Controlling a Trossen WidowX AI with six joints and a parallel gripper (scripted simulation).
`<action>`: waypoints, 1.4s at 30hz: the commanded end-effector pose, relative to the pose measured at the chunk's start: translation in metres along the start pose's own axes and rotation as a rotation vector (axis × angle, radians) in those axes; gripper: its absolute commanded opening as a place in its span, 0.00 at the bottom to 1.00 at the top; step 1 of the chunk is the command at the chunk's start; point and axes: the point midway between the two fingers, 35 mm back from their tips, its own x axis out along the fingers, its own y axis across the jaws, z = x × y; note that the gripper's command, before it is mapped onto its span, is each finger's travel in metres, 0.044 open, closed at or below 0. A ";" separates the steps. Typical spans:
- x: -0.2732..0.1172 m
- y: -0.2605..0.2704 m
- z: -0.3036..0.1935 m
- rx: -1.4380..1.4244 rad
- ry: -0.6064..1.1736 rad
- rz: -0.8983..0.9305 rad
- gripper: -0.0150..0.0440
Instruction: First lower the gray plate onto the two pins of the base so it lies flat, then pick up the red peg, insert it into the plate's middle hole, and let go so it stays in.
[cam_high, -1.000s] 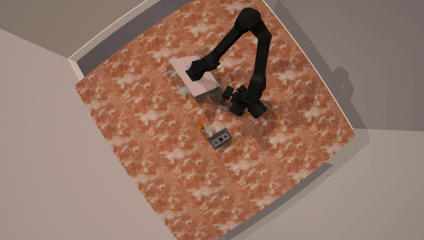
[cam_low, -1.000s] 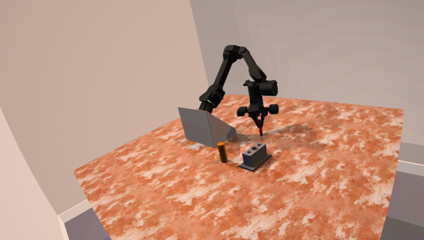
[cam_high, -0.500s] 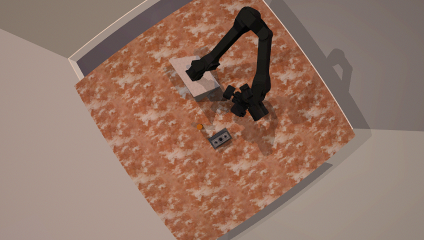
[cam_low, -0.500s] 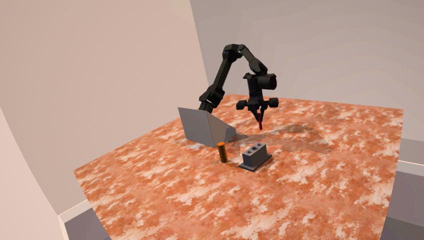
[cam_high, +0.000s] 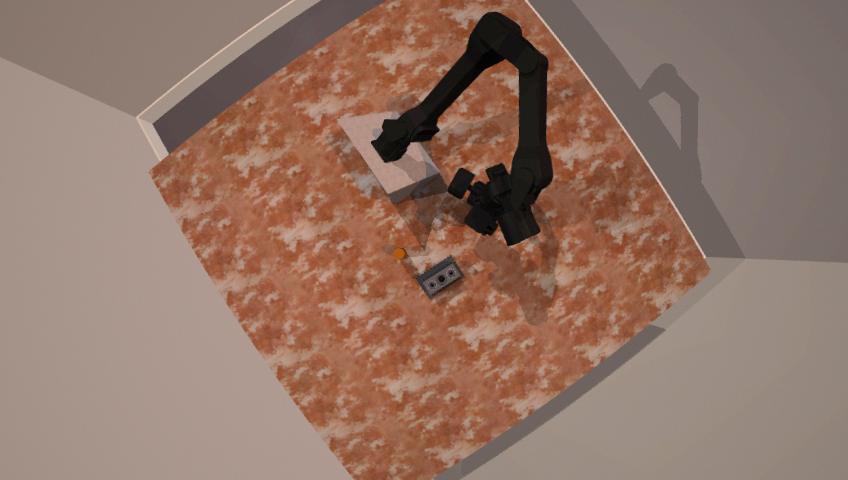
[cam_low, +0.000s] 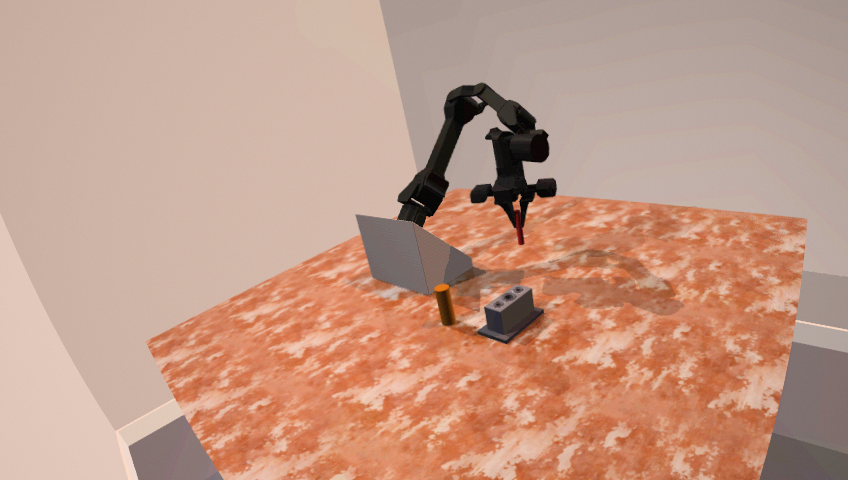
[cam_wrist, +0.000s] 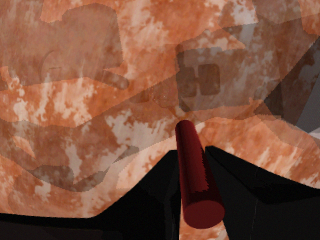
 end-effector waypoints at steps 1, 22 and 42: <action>0.000 0.002 0.005 0.006 0.000 -0.004 0.25; -0.007 0.020 0.063 0.006 -0.011 -0.005 0.25; -0.009 0.024 0.123 0.003 -0.014 -0.004 0.25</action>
